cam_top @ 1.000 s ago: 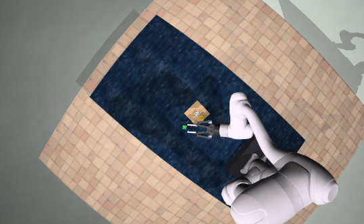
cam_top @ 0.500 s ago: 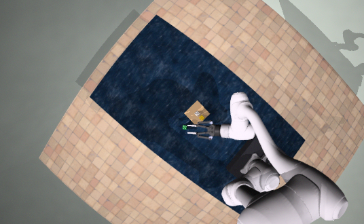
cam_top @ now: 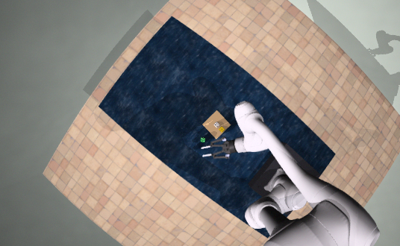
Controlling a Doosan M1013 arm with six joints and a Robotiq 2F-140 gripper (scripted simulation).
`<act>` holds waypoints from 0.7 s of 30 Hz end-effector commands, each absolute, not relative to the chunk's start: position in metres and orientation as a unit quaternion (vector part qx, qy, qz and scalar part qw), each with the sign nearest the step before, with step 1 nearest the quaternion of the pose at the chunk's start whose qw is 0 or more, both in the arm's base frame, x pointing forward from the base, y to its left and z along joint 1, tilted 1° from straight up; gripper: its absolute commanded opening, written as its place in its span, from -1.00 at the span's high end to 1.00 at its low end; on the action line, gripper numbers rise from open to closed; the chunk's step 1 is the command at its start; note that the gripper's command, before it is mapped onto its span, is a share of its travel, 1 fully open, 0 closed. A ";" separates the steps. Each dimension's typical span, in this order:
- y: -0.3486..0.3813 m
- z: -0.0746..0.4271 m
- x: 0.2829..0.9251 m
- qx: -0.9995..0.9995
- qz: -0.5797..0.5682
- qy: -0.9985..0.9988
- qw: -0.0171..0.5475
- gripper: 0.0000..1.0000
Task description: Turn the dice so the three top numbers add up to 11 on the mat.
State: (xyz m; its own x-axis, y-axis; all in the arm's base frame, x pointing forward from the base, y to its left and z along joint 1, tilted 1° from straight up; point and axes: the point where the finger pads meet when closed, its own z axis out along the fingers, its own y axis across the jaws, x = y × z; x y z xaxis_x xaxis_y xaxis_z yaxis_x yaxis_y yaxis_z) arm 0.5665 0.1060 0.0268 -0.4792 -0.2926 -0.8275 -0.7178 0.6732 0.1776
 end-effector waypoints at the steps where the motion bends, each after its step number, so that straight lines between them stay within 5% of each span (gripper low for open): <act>1: 0.130 0.027 0.560 -0.327 0.305 0.824 0.348 0.44; 21: 0.151 0.015 0.532 -0.368 0.303 0.869 0.129 0.44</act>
State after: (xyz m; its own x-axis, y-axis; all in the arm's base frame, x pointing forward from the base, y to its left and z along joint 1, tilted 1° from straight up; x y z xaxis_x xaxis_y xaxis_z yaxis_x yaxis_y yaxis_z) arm 0.5352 0.1488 0.0157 -0.6760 -0.5221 -0.5200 -0.7333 0.5468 0.4042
